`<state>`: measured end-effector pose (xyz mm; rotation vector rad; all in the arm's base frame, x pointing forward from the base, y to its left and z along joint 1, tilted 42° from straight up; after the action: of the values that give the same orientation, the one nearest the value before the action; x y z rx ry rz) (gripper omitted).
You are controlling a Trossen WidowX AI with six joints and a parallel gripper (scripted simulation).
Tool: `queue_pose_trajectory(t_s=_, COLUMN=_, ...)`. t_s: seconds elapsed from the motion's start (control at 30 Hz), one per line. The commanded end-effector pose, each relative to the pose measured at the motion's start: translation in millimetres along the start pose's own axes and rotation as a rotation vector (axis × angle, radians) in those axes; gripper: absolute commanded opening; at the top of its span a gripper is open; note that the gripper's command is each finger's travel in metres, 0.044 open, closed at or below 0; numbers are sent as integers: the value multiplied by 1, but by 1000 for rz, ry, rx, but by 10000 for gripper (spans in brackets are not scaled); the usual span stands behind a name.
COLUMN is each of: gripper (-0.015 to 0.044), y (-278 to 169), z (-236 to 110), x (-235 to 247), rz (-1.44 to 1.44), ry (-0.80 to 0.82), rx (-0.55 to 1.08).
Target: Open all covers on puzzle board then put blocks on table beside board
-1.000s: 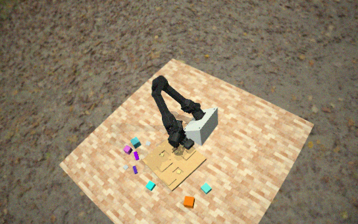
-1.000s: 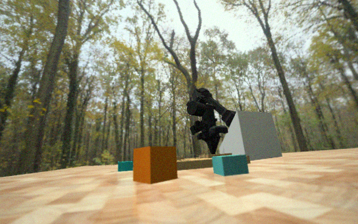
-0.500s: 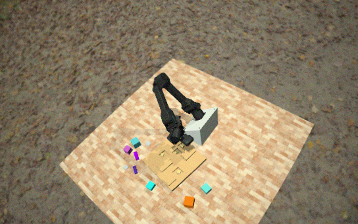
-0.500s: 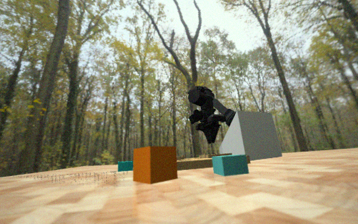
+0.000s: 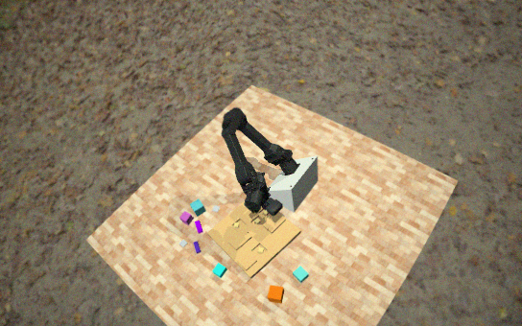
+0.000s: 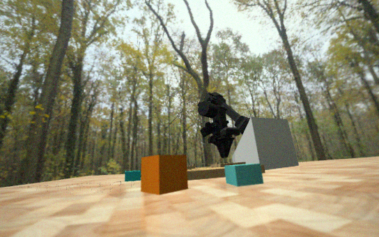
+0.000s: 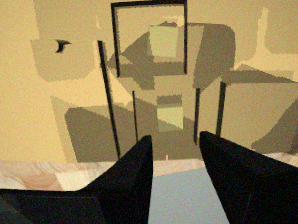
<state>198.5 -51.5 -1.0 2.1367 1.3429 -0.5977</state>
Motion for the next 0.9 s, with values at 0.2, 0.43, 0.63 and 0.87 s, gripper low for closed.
queue_pose_trajectory(t_s=0.2, gripper=144, y=0, z=7, x=-1, rz=-6, ry=-4, rx=-4)
queue_pose_trajectory(t_s=0.43, gripper=144, y=0, z=7, x=-1, rz=-6, ry=-4, rx=-4)
queue_pose_trajectory(t_s=0.63, gripper=144, y=0, z=7, x=-1, rz=-6, ry=-4, rx=-4)
queue_pose_trajectory(t_s=0.87, gripper=144, y=0, z=9, x=-1, rz=-6, ry=-4, rx=-4)
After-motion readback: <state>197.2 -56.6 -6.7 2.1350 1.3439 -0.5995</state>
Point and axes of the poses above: the point midway between the two fingers, 35 mm back from their tips, its own z axis out along the fingers, its own x axis across the jaws, y = z × x, the point moved 1 cm from there along -z, back along the fingers, and after that the axes turned 9 degrees about z, right-handed, at the moved point
